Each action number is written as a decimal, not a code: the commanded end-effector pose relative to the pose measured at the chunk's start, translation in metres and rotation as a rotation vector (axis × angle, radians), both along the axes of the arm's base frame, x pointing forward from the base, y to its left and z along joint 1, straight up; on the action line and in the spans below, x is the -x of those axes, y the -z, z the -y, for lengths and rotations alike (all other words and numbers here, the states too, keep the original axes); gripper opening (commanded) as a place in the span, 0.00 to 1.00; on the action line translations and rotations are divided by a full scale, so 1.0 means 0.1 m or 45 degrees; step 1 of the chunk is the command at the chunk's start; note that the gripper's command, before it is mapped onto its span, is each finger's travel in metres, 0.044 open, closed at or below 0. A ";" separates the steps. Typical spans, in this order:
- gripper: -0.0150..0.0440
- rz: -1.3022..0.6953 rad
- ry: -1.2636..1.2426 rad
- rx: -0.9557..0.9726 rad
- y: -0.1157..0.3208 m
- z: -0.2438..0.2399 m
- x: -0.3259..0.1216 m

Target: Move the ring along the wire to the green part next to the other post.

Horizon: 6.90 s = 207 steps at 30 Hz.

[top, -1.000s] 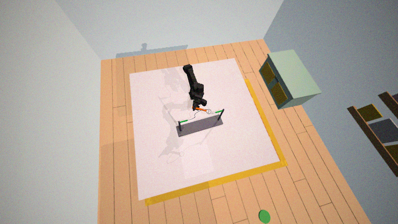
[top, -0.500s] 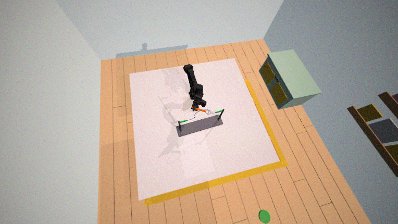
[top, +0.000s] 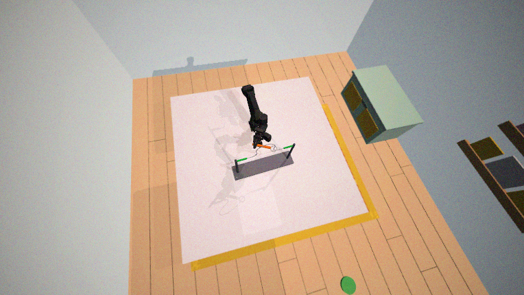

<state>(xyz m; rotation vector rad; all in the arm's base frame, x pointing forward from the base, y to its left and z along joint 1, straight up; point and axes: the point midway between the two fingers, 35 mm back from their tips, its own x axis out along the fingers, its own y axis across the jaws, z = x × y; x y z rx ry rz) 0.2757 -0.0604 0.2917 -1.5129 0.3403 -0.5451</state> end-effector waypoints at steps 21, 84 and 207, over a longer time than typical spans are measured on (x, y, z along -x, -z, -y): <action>0.00 -0.054 -0.003 -0.724 0.79 -0.23 0.01; 0.00 -0.050 -0.123 -1.978 1.46 -1.63 0.01; 0.53 -0.045 -0.130 -1.984 1.33 -1.99 0.47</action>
